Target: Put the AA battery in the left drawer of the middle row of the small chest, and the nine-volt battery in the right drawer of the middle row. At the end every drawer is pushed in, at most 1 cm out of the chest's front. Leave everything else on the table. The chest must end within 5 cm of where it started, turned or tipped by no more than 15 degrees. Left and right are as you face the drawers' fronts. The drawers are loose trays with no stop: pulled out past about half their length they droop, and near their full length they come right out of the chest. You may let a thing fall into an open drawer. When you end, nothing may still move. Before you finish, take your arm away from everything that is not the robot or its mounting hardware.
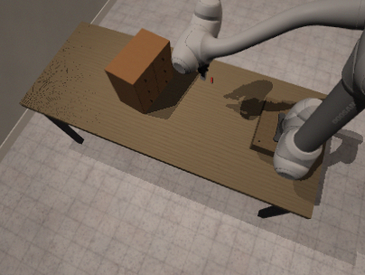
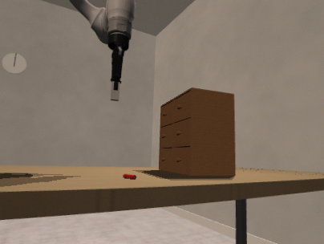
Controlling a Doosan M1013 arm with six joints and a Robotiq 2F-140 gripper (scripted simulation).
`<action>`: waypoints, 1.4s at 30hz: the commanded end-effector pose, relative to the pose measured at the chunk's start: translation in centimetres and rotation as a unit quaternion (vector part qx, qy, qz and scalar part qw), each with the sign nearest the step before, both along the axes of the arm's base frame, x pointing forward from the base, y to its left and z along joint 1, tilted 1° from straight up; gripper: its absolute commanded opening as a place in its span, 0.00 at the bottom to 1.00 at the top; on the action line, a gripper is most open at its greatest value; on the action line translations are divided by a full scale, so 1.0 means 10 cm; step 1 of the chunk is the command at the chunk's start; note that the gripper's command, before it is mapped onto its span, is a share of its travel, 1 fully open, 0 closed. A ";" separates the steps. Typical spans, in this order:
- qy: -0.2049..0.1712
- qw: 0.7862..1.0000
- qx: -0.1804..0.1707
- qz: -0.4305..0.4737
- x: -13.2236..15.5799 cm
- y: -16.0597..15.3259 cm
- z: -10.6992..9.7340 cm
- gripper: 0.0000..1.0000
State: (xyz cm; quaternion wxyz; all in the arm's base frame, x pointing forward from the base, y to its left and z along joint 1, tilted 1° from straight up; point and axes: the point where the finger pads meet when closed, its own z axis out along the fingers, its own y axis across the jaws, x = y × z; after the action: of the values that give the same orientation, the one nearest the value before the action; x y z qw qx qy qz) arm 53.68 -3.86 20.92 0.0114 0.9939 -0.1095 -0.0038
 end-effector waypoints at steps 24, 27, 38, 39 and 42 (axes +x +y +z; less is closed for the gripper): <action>0.000 1.000 0.000 0.000 0.00 0.00 0.00 1.00; 0.000 1.000 0.000 0.000 0.00 0.00 0.00 1.00; 0.000 1.000 0.000 0.000 0.00 0.00 0.00 1.00; 0.000 1.000 0.000 0.000 0.00 0.00 0.00 1.00; 0.000 1.000 0.000 0.000 0.00 0.00 0.00 1.00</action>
State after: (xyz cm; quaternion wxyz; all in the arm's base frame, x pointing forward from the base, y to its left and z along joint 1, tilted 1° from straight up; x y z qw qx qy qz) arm 53.68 -3.86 20.92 0.0114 0.9939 -0.1095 -0.0038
